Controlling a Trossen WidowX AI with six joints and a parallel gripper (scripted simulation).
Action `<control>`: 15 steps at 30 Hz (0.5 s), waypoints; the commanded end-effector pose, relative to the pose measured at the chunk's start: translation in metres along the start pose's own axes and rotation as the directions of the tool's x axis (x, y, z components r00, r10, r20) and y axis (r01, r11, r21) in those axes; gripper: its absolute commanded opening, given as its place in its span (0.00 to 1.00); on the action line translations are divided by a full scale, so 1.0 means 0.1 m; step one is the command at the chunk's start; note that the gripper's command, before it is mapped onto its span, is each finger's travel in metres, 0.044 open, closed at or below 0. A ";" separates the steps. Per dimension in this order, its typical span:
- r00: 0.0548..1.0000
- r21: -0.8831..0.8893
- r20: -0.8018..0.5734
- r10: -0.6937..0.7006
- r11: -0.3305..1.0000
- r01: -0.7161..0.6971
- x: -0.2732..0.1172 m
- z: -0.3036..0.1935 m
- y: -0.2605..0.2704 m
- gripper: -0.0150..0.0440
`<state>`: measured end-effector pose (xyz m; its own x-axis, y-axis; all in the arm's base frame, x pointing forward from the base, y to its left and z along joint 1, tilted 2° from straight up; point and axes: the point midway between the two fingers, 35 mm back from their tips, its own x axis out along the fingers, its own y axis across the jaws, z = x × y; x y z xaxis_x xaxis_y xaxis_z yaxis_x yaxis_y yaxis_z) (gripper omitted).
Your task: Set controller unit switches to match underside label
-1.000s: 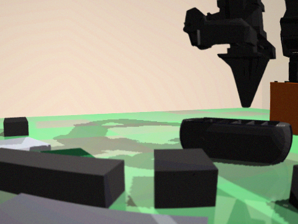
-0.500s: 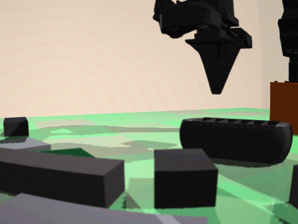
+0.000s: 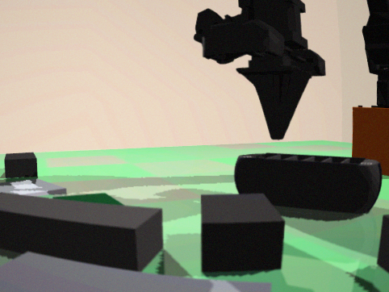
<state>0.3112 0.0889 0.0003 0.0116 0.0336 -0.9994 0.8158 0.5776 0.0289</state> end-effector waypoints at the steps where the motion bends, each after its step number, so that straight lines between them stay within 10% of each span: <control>1: 1.000 -0.006 0.002 -0.001 1.000 0.001 0.07 0.00 -0.01 0.25; 15: 1.000 -0.006 0.002 -0.001 1.000 0.001 0.27 0.00 -0.01 0.25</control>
<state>0.3110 0.0892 -0.0213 0.0116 0.0336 -0.9994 0.8152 0.5785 0.0290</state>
